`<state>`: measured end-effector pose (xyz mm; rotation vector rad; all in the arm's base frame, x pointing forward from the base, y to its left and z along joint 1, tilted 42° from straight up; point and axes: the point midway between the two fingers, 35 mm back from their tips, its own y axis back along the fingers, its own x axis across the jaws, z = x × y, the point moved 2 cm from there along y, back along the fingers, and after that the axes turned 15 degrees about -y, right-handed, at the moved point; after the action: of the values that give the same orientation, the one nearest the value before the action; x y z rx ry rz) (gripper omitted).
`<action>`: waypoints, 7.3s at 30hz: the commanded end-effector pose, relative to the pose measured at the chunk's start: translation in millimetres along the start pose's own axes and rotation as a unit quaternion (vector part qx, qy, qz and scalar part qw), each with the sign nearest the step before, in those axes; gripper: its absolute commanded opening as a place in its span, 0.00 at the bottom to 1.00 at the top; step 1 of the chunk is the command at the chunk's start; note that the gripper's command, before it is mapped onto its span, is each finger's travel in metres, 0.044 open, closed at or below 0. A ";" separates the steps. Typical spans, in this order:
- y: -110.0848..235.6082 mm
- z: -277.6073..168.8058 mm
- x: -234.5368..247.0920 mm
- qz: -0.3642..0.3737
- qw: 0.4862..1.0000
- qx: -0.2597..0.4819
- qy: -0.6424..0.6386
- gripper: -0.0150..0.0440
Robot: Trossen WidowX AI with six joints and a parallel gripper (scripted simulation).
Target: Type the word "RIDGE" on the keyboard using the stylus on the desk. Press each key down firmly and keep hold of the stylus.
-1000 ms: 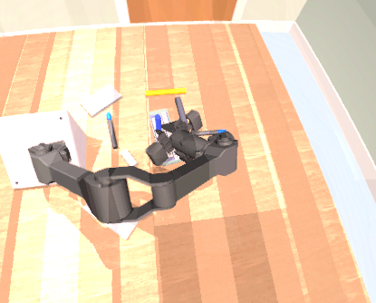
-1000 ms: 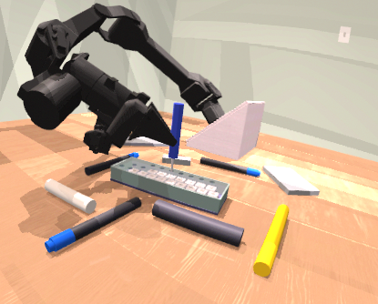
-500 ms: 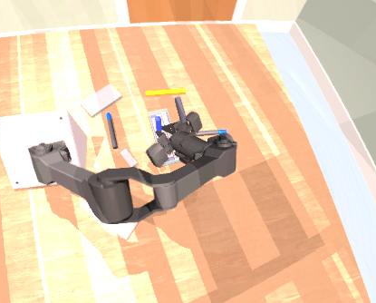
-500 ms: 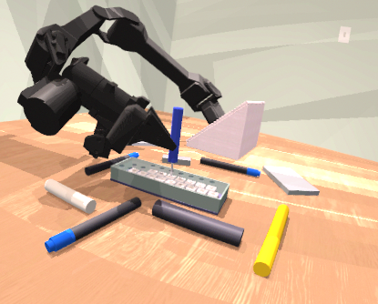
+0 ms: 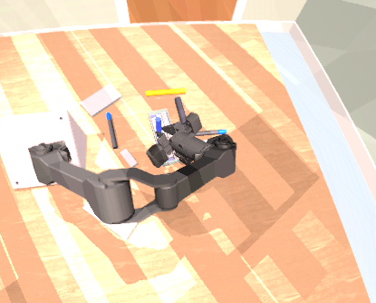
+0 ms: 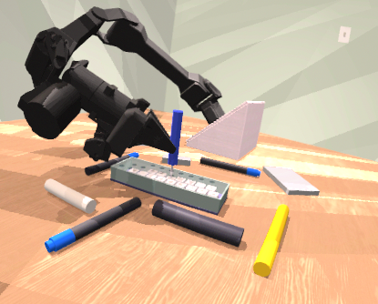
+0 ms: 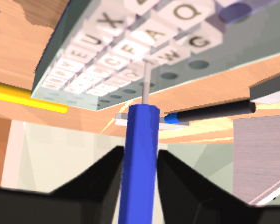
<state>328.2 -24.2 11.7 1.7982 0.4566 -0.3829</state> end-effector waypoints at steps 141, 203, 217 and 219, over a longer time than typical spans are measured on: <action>7.9 -49.7 13.3 0.045 0.999 0.008 -0.019 0.32; 31.6 9.1 -39.7 0.215 0.967 0.056 -0.127 0.39; 32.2 9.6 -40.5 0.215 0.967 0.056 -0.127 0.39; 32.1 9.7 -40.9 0.215 0.967 0.056 -0.127 0.39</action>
<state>308.7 -45.4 55.2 1.8675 -0.1449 -0.3370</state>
